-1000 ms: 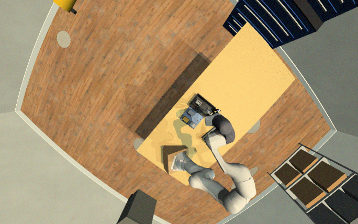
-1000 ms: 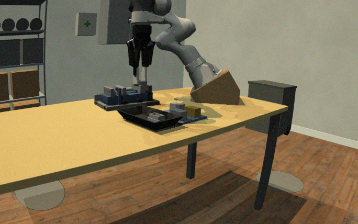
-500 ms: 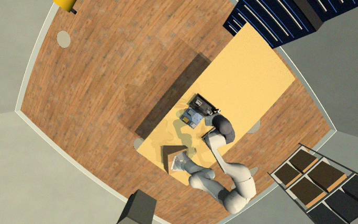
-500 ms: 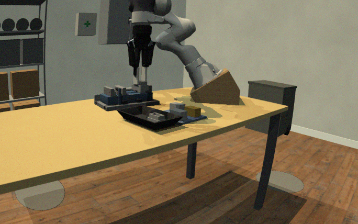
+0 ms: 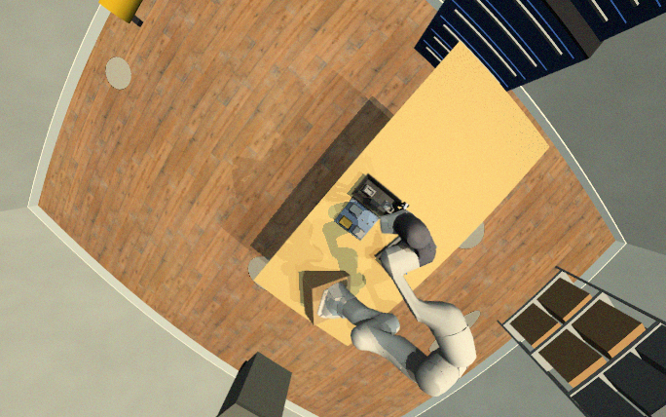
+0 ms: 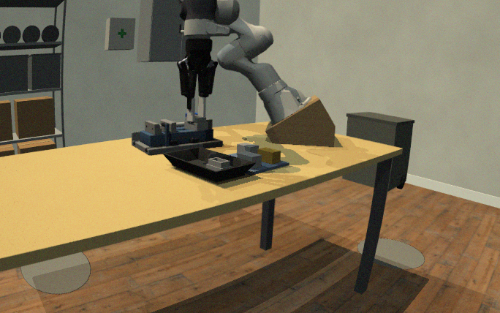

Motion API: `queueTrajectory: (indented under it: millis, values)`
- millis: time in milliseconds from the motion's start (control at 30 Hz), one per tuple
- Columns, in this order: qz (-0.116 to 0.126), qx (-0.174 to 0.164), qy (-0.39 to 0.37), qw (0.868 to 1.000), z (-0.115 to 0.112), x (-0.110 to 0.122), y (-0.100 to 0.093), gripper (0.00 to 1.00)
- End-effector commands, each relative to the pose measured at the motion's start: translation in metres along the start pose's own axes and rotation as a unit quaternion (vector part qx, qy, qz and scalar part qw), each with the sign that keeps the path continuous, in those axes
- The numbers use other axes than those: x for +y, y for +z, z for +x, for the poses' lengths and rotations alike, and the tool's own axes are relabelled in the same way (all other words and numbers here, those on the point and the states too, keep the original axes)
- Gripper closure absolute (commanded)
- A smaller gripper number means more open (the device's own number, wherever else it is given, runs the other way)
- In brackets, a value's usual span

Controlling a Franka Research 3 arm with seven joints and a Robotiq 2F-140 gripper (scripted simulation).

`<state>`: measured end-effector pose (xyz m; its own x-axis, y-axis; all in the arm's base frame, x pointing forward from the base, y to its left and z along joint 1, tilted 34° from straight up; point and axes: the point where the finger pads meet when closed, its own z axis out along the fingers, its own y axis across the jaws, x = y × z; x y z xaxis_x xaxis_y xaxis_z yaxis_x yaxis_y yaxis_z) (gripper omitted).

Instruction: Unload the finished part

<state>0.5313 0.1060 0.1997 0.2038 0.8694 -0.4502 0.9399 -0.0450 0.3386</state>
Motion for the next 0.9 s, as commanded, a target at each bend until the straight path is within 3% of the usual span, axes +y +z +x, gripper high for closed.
queueTrajectory:
  millis: [0, 867]
  values:
    - [-0.003, 0.002, 0.004, 1.000, 0.001, 0.002, 0.005, 1.00]
    - [-0.003, 0.002, 0.004, 1.000, 0.001, 0.002, 0.050, 1.00]
